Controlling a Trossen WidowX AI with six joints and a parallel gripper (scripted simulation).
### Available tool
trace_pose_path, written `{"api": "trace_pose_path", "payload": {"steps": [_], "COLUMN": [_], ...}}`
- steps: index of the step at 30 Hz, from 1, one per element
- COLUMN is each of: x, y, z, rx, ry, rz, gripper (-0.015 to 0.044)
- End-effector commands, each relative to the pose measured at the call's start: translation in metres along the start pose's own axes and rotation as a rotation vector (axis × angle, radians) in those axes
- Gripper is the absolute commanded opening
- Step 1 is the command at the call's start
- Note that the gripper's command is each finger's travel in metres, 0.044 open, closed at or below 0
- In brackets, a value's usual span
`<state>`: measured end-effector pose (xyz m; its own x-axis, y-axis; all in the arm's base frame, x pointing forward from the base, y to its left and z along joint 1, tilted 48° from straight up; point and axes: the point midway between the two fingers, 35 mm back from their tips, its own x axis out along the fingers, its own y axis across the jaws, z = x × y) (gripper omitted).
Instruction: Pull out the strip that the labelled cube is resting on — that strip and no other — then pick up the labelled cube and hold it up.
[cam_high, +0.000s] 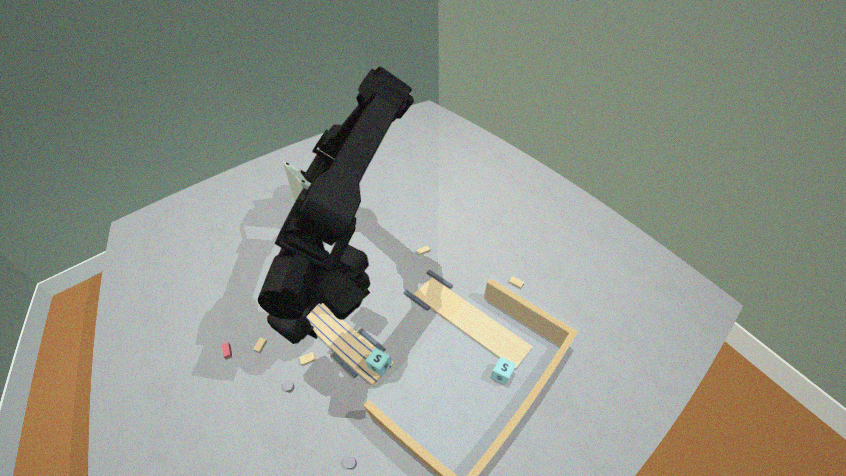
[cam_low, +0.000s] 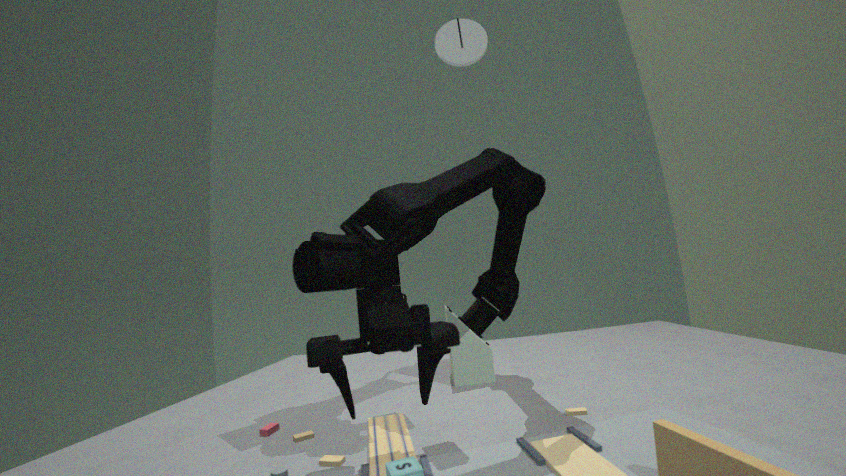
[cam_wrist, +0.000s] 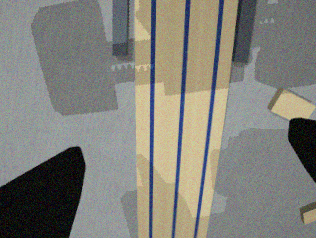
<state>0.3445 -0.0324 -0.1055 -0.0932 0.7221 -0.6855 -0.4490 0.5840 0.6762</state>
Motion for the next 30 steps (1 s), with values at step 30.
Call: {"api": "trace_pose_path", "payload": {"steps": [30], "x": [-0.011], "y": [-0.01], "z": [0.108], "rx": [-0.005], "ry": [-0.005], "rz": [0.001], "gripper": [0.0387]}}
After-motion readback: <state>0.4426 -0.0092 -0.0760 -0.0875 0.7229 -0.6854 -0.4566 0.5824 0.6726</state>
